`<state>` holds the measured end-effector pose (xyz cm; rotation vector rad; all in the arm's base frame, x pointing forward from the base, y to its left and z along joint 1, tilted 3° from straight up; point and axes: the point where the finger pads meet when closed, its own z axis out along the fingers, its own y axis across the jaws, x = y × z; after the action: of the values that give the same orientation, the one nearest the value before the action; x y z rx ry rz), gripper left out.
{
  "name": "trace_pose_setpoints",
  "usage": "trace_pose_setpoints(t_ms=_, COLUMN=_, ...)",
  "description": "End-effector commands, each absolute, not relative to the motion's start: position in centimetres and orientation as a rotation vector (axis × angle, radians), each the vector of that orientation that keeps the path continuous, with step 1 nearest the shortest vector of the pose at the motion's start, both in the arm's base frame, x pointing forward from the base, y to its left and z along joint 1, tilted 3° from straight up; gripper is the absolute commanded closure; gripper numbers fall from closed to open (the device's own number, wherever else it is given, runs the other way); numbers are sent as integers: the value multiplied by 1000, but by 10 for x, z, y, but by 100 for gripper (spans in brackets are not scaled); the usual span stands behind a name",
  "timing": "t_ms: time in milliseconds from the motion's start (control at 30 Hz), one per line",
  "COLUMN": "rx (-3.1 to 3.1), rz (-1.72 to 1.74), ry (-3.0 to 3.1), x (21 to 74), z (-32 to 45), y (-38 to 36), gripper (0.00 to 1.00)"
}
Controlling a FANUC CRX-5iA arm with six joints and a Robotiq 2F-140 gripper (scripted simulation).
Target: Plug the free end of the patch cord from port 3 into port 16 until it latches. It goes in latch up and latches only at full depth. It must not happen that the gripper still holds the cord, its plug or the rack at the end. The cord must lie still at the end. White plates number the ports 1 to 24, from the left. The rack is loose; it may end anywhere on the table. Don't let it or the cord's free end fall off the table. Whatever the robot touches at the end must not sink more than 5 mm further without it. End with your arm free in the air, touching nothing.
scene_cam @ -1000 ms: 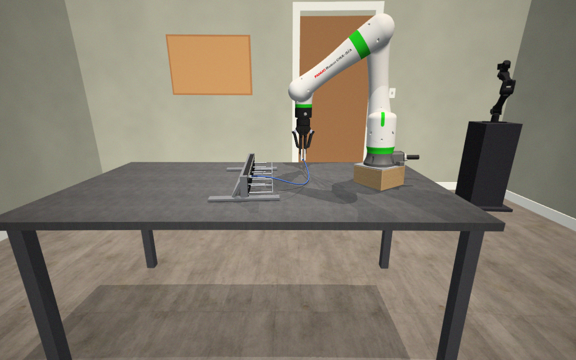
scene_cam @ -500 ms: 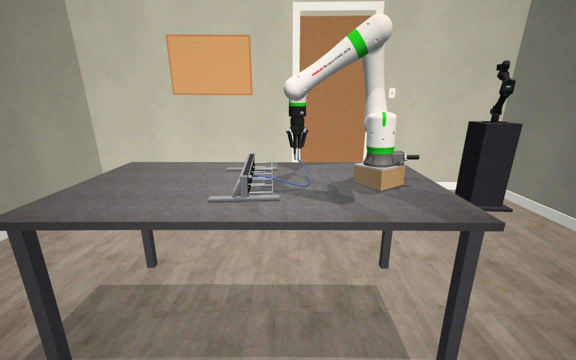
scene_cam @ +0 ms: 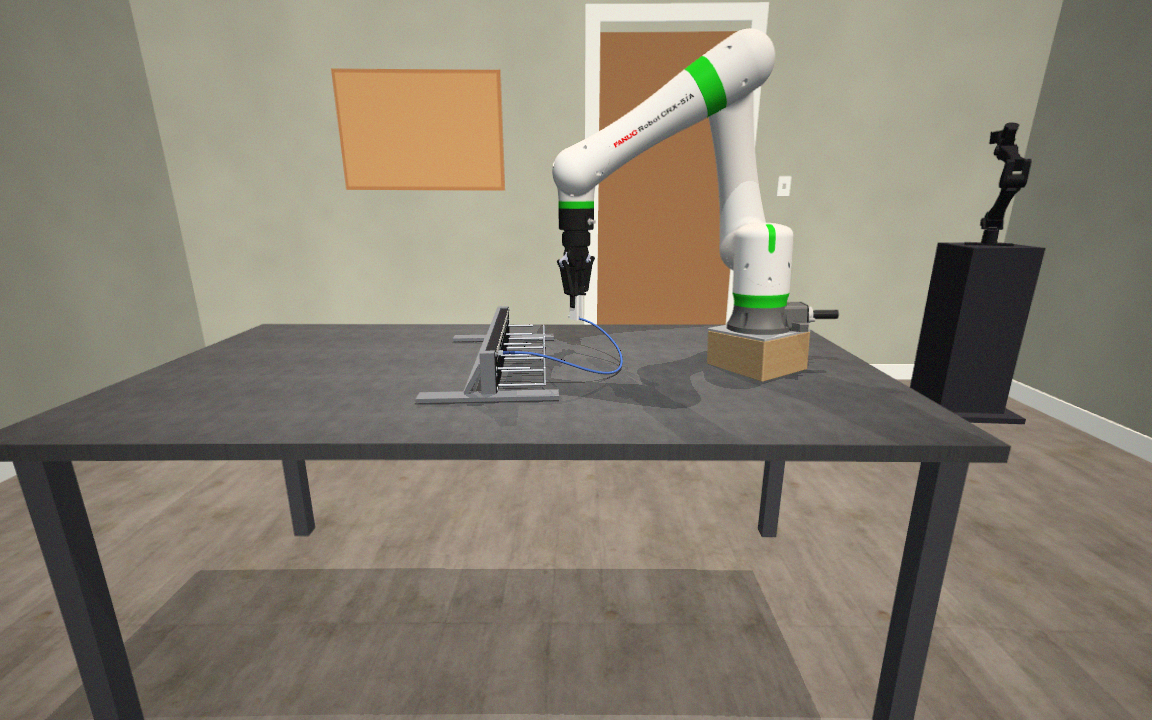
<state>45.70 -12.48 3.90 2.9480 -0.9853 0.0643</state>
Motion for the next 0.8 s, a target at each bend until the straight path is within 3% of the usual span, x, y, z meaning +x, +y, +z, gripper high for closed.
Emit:
trace_pose_setpoints(t_ms=0, rx=2997, rz=52, ry=-837, x=469, z=42, y=-113, gripper=100)
trace_pose_setpoints(t_ms=767, rx=3102, rz=32, ry=-14, x=530, z=57, y=-48, gripper=100)
